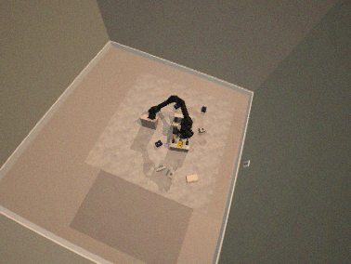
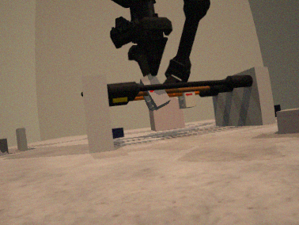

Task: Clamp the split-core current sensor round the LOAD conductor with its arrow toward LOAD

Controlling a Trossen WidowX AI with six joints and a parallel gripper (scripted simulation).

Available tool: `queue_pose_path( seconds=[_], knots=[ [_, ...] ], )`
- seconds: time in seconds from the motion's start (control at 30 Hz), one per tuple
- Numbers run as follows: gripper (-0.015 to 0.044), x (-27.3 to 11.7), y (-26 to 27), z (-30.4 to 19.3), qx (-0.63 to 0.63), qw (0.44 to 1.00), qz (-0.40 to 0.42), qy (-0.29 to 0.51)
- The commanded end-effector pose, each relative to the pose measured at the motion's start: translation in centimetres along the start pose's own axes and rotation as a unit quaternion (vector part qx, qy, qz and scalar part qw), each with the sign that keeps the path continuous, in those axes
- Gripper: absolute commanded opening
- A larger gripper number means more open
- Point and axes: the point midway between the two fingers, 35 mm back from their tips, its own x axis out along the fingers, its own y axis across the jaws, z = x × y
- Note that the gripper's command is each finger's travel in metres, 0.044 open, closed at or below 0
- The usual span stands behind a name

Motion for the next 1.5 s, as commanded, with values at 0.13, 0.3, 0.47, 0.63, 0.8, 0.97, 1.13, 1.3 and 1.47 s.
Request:
queue_pose_path(
  seconds=[0.13,0.3,0.47,0.63,0.8,0.97,1.13,1.3,1.47],
  knots=[
    [0.0,-0.07,-0.04,0.03,0.0,1.0,-0.001,-0.001],
    [0.0,-0.07,-0.04,0.03,0.0,1.0,-0.001,-0.001],
    [0.0,-0.07,-0.04,0.03,0.0,1.0,-0.001,-0.001],
    [0.0,-0.07,-0.04,0.03,0.0,1.0,-0.001,-0.001],
    [0.0,-0.07,-0.04,0.03,0.0,1.0,-0.001,-0.001],
    [0.0131,-0.07,-0.04,0.03,0.0,1.0,-0.001,-0.001],
    [0.0263,-0.07,-0.04,0.03,0.0,1.0,-0.001,-0.001],
    [0.0394,-0.07,-0.04,0.03,0.0,1.0,-0.001,-0.001],
    [0.044,-0.07,-0.04,0.03,0.0,1.0,-0.001,-0.001]
  ],
)
